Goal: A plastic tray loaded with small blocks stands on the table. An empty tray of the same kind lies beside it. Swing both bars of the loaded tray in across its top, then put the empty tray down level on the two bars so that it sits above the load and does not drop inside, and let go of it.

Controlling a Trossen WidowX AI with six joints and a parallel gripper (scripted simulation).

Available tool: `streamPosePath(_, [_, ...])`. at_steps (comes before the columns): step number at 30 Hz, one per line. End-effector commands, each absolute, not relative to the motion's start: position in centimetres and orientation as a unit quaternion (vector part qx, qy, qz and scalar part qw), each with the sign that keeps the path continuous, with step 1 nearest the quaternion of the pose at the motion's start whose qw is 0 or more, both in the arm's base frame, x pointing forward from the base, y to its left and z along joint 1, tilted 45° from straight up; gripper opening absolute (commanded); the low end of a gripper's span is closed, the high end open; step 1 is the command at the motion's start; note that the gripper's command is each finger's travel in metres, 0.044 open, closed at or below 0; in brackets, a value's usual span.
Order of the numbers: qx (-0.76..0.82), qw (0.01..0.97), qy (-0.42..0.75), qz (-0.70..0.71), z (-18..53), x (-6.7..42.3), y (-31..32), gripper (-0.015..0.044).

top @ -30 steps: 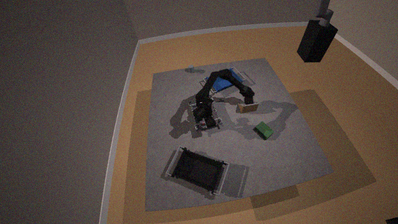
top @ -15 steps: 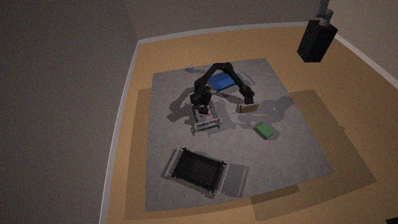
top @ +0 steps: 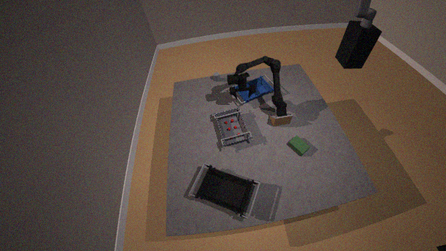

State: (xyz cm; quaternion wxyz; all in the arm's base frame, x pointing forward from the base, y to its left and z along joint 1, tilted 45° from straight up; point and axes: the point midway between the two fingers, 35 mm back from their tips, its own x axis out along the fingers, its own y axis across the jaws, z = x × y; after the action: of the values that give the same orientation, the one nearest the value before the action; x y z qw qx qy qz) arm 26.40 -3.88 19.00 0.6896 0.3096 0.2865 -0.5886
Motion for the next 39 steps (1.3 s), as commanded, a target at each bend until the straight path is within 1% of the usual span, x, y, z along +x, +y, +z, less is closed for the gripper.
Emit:
streamPosePath(1, [0.407, 0.637, 0.185, -0.628, 20.6, 22.6, -6.8, 0.0440])
streamPosePath(9, [0.593, 0.469, -0.074, -0.651, 22.1, 13.7, -11.1, 0.0440])
streamPosePath(11, [0.616, 0.436, -0.118, -0.645, 22.0, 12.2, -11.5, 0.0440])
streamPosePath(20, [0.620, 0.430, -0.122, -0.645, 21.7, 12.2, -11.7, 0.0440])
streamPosePath(39, [0.624, 0.420, -0.116, -0.649, 18.6, 13.3, -14.2, 0.0440])
